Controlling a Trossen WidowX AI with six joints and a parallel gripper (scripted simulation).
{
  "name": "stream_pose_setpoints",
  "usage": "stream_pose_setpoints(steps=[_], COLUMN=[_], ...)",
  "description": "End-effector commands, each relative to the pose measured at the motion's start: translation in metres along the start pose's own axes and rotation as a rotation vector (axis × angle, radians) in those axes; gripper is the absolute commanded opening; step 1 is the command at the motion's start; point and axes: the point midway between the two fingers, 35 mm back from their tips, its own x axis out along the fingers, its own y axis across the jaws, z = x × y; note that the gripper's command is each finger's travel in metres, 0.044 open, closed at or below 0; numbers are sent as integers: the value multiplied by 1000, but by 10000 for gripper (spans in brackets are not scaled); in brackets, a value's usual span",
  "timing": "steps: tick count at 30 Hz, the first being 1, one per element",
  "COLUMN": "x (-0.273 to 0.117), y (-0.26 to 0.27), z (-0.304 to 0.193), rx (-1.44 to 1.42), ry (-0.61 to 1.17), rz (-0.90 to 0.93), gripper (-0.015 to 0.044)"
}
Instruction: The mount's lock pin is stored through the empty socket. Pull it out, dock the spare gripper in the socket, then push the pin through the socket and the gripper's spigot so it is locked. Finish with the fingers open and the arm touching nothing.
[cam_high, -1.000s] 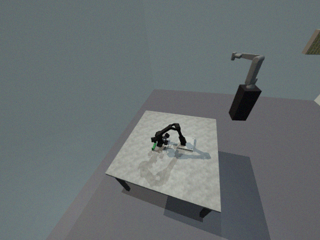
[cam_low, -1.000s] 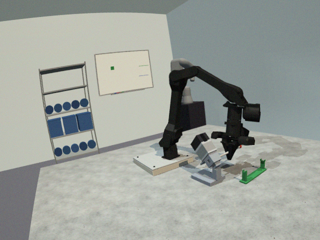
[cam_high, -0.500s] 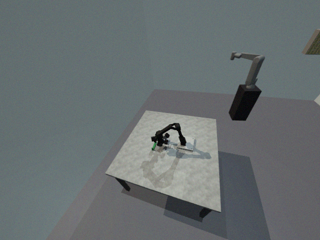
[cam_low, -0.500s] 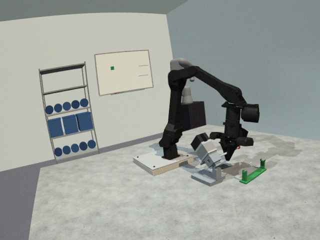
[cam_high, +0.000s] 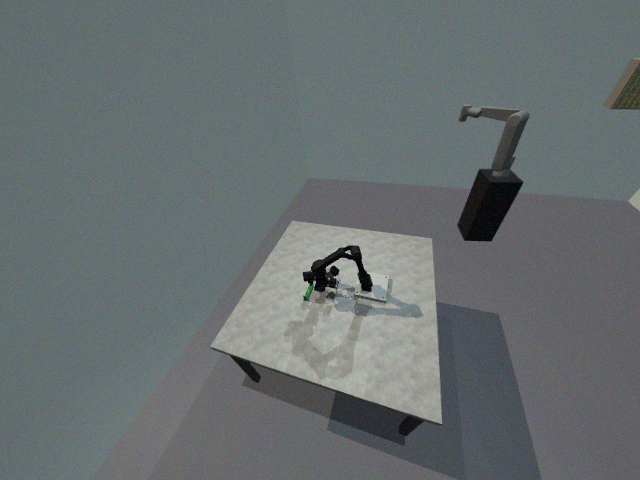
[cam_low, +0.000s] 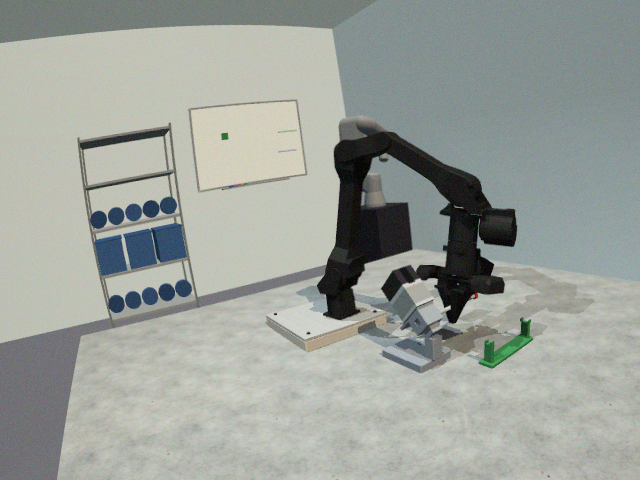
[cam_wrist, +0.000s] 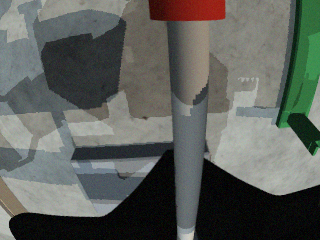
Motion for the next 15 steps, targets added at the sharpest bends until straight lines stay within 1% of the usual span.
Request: stream_pose_setpoints(steps=[1, 15], x=[0, 3], y=[0, 0], z=[-3, -12], rx=[-2, -3], ry=[2, 2], rz=[-1, 2], gripper=[0, 0])
